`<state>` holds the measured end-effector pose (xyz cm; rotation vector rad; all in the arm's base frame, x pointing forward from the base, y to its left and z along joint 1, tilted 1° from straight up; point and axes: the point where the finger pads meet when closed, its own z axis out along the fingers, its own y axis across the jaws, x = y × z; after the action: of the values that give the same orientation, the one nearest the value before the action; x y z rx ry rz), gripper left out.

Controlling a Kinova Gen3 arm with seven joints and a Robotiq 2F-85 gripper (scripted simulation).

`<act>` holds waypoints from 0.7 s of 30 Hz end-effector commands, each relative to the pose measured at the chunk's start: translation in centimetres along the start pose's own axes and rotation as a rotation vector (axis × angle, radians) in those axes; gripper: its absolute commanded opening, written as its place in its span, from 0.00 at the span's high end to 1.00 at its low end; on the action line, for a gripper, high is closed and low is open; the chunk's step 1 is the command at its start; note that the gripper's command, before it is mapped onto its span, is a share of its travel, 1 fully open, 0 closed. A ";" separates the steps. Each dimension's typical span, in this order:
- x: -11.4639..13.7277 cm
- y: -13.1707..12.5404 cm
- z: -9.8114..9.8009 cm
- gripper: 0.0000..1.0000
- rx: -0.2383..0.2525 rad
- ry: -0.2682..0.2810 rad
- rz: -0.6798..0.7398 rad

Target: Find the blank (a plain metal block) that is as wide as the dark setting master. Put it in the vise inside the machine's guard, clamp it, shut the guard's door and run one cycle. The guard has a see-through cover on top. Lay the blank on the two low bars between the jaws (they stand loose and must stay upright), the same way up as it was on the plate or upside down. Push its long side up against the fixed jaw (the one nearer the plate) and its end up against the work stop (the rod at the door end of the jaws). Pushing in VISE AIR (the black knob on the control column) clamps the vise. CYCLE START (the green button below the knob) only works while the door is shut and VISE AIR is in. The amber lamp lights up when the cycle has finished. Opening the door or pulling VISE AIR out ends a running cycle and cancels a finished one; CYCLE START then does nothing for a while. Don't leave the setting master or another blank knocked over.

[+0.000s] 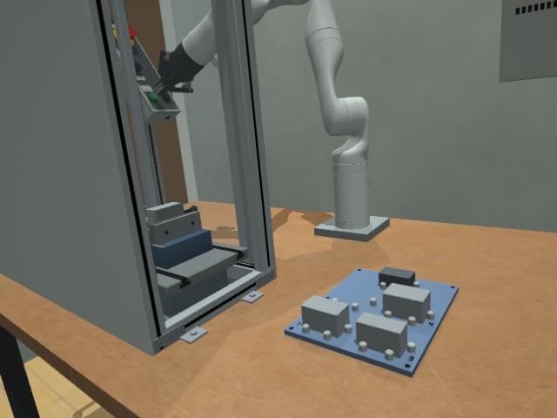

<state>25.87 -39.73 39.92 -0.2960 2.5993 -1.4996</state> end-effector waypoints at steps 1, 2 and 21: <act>0.0 0.0 0.1 0.90 0.001 0.000 0.000; 0.0 0.0 0.1 0.90 0.001 0.000 0.000; 0.0 -0.1 0.7 0.90 0.001 0.000 0.000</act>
<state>25.98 -40.21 39.63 -0.2961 2.5993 -1.4997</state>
